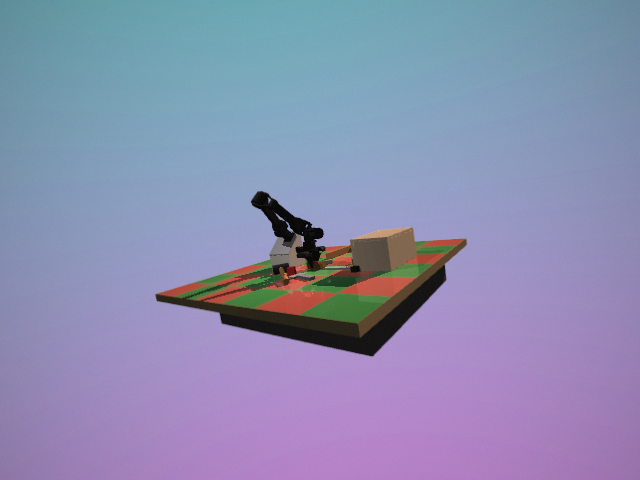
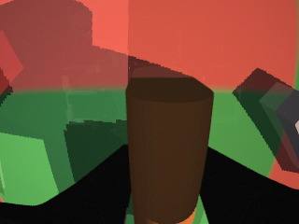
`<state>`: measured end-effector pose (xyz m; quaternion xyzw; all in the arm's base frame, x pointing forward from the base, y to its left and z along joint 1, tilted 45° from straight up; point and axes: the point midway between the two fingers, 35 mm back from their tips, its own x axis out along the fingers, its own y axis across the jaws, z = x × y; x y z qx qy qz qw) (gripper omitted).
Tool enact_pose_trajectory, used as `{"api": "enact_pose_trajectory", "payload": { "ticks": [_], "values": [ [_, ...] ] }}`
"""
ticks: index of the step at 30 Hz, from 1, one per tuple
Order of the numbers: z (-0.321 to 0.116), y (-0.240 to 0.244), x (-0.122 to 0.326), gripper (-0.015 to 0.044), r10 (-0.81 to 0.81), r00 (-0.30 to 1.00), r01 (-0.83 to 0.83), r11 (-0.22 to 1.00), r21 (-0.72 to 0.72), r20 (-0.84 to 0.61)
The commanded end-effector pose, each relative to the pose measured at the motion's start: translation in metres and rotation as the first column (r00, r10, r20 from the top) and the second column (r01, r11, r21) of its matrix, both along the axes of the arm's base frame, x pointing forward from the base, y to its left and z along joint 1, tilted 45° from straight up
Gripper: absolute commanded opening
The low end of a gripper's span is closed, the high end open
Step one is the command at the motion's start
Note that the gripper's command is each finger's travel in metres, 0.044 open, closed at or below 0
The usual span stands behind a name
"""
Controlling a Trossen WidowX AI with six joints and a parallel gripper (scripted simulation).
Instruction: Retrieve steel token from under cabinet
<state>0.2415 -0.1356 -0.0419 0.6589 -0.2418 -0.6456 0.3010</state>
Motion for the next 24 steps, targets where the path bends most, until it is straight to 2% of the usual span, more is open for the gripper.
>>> {"api": "enact_pose_trajectory", "payload": {
  "ticks": [1,24],
  "values": [
    [-0.001,-0.001,-0.010,0.0000,0.000,1.000,0.000,1.000,0.002,-0.013],
    [0.015,-0.011,-0.004,0.0000,0.041,0.998,-0.041,0.999,-0.001,-0.049]
  ]
}}
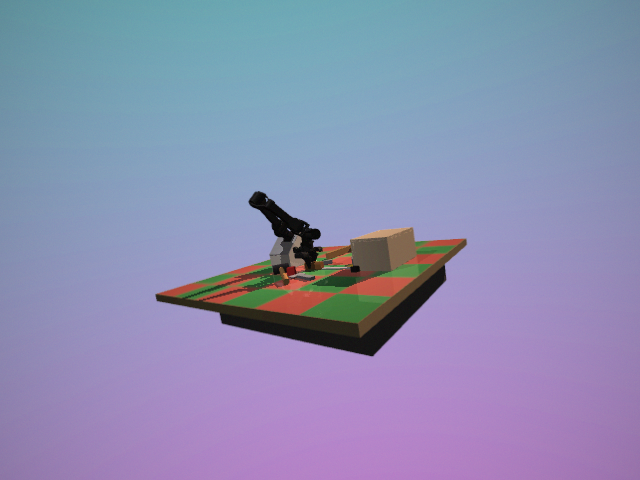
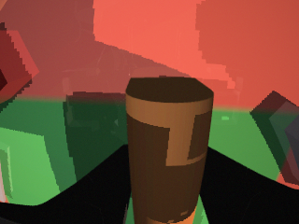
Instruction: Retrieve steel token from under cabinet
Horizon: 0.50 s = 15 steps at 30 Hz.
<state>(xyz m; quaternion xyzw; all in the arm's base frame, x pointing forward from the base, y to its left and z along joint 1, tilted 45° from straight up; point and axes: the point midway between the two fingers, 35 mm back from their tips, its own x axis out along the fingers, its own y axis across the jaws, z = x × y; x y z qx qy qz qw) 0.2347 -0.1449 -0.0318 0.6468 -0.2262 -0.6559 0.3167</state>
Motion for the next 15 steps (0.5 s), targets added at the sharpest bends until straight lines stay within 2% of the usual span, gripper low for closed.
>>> {"api": "enact_pose_trajectory", "payload": {
  "ticks": [1,15],
  "values": [
    [0.006,-0.003,0.002,0.0000,0.014,1.000,-0.014,1.000,0.001,-0.005],
    [0.018,-0.013,0.002,0.0000,0.037,0.999,-0.037,0.999,0.000,-0.031]
  ]
}}
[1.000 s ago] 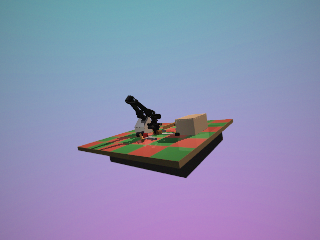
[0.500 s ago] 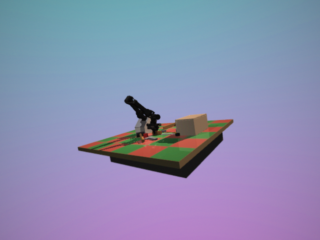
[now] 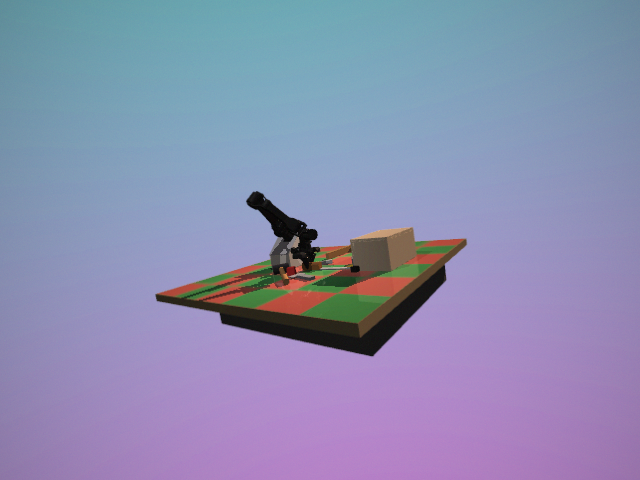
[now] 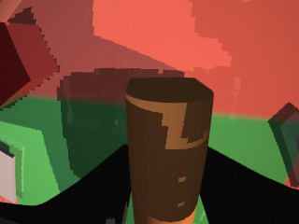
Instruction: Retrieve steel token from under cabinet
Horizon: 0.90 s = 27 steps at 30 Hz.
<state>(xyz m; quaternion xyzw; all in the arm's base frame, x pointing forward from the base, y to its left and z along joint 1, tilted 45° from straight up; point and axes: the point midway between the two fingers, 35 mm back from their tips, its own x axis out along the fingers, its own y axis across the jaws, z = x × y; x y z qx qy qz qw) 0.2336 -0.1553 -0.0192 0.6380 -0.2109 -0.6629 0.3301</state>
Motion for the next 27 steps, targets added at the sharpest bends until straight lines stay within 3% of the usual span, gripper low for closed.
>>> {"api": "enact_pose_trajectory", "payload": {
  "ticks": [1,7,15,20,23,27],
  "values": [
    [0.0067,-0.0035,0.0032,0.0000,0.010,1.000,-0.010,1.000,-0.001,0.004],
    [0.0099,-0.0060,0.0030,0.0000,0.016,1.000,-0.016,1.000,-0.002,-0.003],
    [0.0062,-0.0052,-0.0005,0.0200,0.010,1.000,-0.010,1.000,-0.001,-0.013],
    [0.0063,-0.0053,-0.0005,0.0200,0.010,1.000,-0.010,1.000,-0.001,-0.013],
    [0.0063,-0.0053,-0.0005,0.0270,0.017,1.000,-0.017,1.000,-0.002,-0.006],
    [0.0070,-0.0061,0.0006,0.0270,0.013,1.000,-0.013,1.000,-0.002,-0.001]
  ]
}}
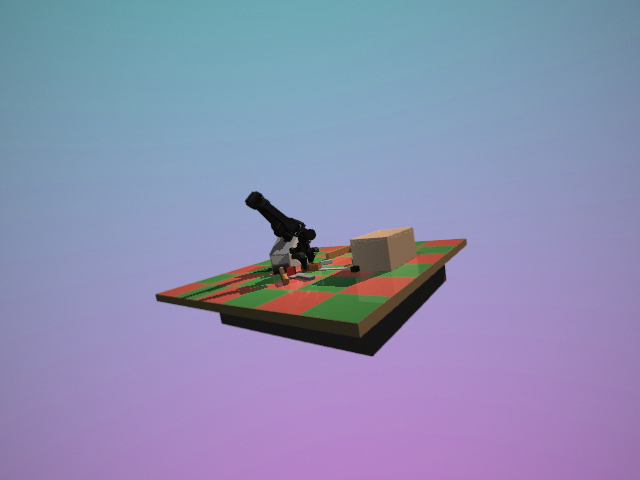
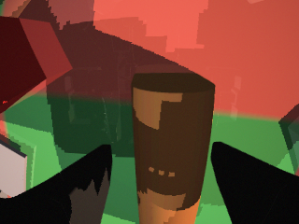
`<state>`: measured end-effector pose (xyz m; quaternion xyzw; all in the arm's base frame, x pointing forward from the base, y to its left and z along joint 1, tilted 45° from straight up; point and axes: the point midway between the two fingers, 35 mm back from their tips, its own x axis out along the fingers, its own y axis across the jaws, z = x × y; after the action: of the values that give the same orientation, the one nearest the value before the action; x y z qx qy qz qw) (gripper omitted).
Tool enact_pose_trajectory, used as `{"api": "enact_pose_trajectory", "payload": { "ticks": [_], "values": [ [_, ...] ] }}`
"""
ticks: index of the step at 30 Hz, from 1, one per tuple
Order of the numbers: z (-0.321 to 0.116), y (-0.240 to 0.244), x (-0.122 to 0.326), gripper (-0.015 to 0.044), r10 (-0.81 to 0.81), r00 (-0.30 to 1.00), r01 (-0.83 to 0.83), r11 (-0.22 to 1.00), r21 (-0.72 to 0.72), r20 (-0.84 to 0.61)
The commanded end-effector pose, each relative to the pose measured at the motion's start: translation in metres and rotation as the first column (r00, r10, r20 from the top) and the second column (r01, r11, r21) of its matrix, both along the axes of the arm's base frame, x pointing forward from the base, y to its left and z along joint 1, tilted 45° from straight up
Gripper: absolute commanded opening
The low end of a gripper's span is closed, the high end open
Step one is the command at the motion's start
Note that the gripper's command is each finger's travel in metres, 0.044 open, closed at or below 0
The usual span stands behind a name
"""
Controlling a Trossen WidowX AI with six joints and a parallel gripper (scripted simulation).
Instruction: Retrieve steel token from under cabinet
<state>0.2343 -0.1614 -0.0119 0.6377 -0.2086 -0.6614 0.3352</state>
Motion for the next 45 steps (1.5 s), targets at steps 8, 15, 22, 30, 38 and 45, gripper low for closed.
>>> {"api": "enact_pose_trajectory", "payload": {
  "ticks": [8,15,22,30,38,45],
  "values": [
    [-0.001,-0.001,-0.001,0.0270,0.002,1.000,-0.002,1.000,0.003,0.002],
    [0.000,-0.003,-0.001,0.0244,0.002,1.000,-0.002,1.000,-0.004,0.006],
    [0.000,-0.003,-0.001,0.0138,0.002,1.000,-0.002,1.000,-0.004,0.006],
    [0.000,-0.003,-0.001,0.0045,0.002,1.000,-0.002,1.000,-0.004,0.006],
    [0.000,-0.002,0.002,0.0000,0.001,1.000,-0.001,1.000,-0.003,0.007],
    [-0.002,-0.001,0.010,0.0000,-0.002,1.000,0.002,1.000,0.000,0.009]
  ]
}}
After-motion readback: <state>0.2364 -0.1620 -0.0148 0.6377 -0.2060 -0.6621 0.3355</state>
